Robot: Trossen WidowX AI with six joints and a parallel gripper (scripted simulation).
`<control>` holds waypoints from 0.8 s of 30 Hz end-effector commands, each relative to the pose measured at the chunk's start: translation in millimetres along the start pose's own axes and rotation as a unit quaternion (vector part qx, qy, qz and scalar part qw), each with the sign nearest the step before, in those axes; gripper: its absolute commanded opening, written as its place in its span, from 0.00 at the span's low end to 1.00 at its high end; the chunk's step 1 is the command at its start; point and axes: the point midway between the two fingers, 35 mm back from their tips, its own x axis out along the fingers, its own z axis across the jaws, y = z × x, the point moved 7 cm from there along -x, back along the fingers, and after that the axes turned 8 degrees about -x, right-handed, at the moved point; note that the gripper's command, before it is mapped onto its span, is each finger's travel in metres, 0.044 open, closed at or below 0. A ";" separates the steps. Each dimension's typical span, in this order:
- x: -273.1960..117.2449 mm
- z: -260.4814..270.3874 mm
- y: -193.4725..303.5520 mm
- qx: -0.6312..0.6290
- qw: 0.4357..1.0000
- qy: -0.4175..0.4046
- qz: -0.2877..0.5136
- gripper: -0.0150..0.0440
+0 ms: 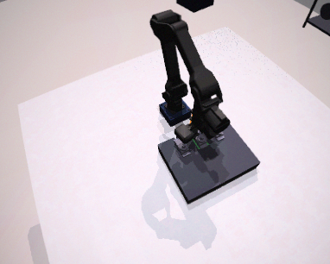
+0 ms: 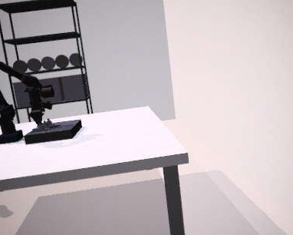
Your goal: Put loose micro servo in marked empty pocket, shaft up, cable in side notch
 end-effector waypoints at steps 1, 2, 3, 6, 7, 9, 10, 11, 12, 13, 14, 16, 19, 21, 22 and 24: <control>3.4 0.4 -0.1 -0.003 1.000 -0.002 -0.001 0.25; 3.4 0.4 -0.1 -0.003 1.000 -0.002 -0.001 0.25; 3.4 0.4 -0.1 -0.003 1.000 -0.002 -0.001 0.25; 3.4 0.4 -0.1 -0.003 1.000 -0.002 -0.001 0.25; 3.4 0.4 -0.1 -0.003 1.000 -0.002 -0.001 0.25; 1.1 -0.2 0.9 -0.003 1.000 -0.002 0.000 0.34; 1.1 -0.2 0.9 -0.003 1.000 -0.002 0.000 0.39; 1.1 -0.4 1.0 -0.003 1.000 -0.002 0.000 0.43; 1.1 -0.4 1.0 -0.003 1.000 -0.002 0.000 0.48; 1.1 -0.4 0.9 -0.003 1.000 -0.002 0.000 0.52; 1.1 -0.4 0.9 -0.003 1.000 -0.002 0.000 0.57; 1.0 -0.4 0.9 -0.003 1.000 -0.002 0.000 0.57; 0.9 -0.4 0.8 -0.003 1.000 -0.002 0.000 0.57; -1.1 -0.5 0.6 -0.003 1.000 -0.002 0.000 0.57; -5.1 -0.6 0.4 -0.003 1.000 -0.002 -0.001 0.57; -16.6 -0.6 0.3 -0.003 1.000 -0.002 -0.001 0.57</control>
